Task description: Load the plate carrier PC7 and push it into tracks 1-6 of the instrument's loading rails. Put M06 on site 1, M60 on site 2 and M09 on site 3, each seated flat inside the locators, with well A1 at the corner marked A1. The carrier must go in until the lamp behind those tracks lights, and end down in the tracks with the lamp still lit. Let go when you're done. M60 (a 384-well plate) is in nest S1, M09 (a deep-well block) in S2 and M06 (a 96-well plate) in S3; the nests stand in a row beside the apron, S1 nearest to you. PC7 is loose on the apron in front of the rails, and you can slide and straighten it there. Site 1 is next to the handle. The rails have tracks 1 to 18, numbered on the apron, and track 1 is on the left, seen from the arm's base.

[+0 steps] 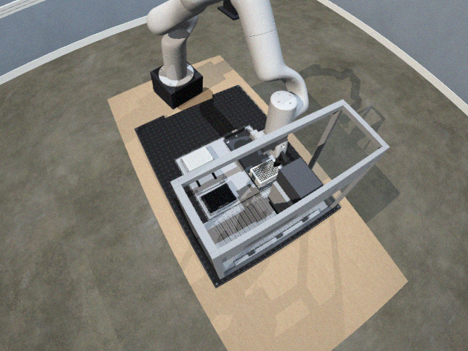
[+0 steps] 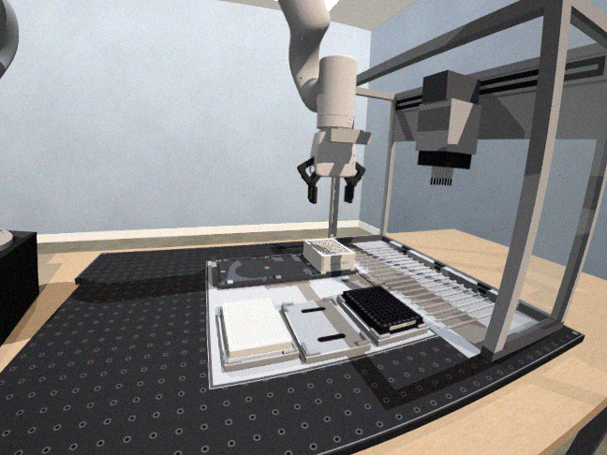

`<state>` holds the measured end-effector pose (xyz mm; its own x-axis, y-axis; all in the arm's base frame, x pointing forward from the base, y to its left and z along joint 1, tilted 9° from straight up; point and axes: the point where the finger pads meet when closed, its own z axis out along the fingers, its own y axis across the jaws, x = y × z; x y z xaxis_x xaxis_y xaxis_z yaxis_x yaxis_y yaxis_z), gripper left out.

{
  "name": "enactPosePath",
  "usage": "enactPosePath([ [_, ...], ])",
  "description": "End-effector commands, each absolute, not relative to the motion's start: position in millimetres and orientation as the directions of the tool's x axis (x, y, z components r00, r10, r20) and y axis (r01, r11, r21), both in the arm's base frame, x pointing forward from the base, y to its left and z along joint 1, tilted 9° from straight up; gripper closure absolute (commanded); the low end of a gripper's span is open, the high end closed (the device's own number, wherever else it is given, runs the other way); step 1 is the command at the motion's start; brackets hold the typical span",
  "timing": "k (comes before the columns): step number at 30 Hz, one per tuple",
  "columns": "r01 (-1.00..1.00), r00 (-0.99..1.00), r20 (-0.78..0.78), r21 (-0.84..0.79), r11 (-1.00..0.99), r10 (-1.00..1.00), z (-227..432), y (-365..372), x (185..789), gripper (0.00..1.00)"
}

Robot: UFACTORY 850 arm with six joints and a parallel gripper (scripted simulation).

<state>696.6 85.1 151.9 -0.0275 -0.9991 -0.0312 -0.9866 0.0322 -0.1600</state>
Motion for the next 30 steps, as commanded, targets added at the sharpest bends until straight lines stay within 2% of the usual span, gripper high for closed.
enactPosePath([
  [1,-0.986,0.038,-0.021,-0.164,-0.034,-0.999,153.1,85.2,697.3,0.00],
  [11,-0.919,0.359,0.034,-0.162,-0.359,-0.933,153.1,85.2,697.3,0.00],
  [13,-0.919,0.359,0.034,-0.162,-0.359,-0.933,153.1,85.2,697.3,0.00],
  [25,-0.707,0.688,0.094,-0.136,-0.694,-0.719,153.1,85.2,697.3,0.00],
  [30,-0.635,0.755,0.107,-0.125,-0.763,-0.646,153.1,85.2,697.3,0.00],
])
